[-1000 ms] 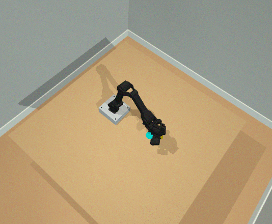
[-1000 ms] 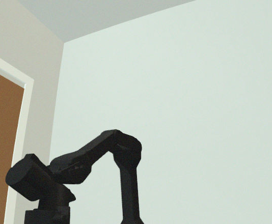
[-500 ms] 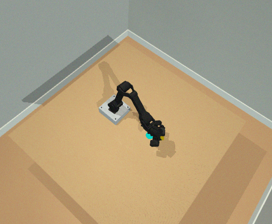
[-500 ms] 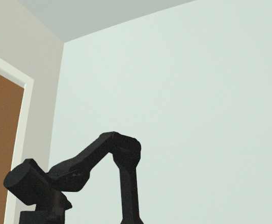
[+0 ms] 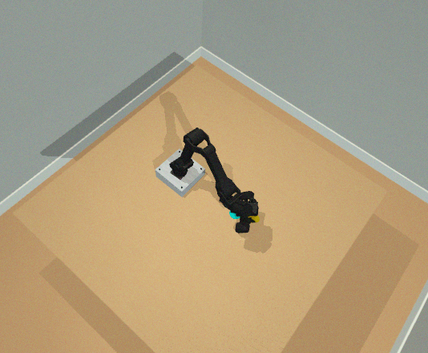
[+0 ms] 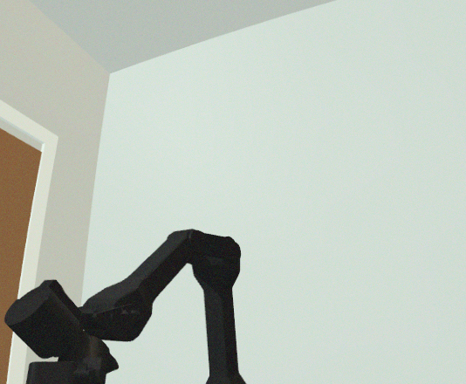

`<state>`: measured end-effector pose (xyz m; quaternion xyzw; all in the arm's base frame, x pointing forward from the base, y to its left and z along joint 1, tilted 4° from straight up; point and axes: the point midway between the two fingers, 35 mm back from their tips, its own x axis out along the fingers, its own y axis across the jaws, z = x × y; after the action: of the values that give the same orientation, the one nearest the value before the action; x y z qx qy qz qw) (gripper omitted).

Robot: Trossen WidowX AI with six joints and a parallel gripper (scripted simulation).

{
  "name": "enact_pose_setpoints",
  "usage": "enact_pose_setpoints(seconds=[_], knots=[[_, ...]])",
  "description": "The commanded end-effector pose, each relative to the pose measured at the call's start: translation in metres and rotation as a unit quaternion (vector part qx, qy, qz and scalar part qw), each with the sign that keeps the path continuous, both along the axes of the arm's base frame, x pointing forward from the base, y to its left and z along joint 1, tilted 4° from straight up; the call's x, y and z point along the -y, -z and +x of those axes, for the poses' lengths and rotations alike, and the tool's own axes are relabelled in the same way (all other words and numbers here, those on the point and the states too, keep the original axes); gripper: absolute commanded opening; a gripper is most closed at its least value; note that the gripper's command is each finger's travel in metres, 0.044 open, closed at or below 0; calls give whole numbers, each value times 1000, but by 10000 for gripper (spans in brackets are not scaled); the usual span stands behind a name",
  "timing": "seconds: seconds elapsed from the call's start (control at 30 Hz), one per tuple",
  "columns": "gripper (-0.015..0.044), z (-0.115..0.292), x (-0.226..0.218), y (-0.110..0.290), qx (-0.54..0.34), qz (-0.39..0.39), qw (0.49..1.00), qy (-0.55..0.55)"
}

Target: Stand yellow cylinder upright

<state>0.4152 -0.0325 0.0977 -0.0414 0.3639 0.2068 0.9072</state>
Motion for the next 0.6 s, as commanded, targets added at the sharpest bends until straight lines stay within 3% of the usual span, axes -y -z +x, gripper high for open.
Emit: enact_pose_setpoints(seconds=[0.0,0.57], knots=[[105,-1,1,2,6,11,1000,3],[105,0,5,2,51,40,998,7]])
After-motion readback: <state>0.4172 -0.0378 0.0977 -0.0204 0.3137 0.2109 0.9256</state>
